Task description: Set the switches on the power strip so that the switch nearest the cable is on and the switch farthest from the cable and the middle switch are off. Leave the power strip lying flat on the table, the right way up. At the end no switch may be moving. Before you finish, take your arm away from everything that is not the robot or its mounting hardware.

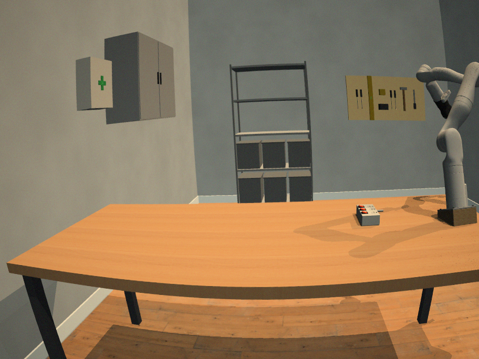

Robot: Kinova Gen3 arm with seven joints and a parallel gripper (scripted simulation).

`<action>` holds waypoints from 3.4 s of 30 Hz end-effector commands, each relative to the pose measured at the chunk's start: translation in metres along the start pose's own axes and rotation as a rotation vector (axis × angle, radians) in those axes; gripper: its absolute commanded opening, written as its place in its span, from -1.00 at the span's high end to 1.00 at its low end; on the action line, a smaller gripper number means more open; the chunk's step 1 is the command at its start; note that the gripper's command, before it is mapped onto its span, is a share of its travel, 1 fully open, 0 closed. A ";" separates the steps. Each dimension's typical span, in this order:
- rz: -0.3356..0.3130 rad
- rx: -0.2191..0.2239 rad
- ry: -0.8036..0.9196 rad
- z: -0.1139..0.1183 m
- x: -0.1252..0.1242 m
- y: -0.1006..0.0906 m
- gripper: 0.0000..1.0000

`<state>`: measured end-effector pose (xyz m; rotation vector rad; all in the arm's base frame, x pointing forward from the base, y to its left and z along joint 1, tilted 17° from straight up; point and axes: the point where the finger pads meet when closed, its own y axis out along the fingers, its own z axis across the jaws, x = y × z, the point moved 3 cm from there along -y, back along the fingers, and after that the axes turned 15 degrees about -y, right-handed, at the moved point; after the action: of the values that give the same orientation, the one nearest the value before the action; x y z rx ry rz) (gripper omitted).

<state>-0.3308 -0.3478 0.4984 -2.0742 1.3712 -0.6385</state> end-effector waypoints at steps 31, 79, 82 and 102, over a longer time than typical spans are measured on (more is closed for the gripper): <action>-0.144 0.021 -0.109 0.048 0.075 -0.058 -1.00; -0.347 0.088 -0.304 0.157 0.163 -0.152 -1.00; -0.347 0.088 -0.304 0.157 0.163 -0.152 -1.00; -0.415 0.122 -0.389 0.208 0.186 -0.188 -1.00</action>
<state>-0.0096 -0.4208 0.4886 -2.2391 0.6853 -0.4472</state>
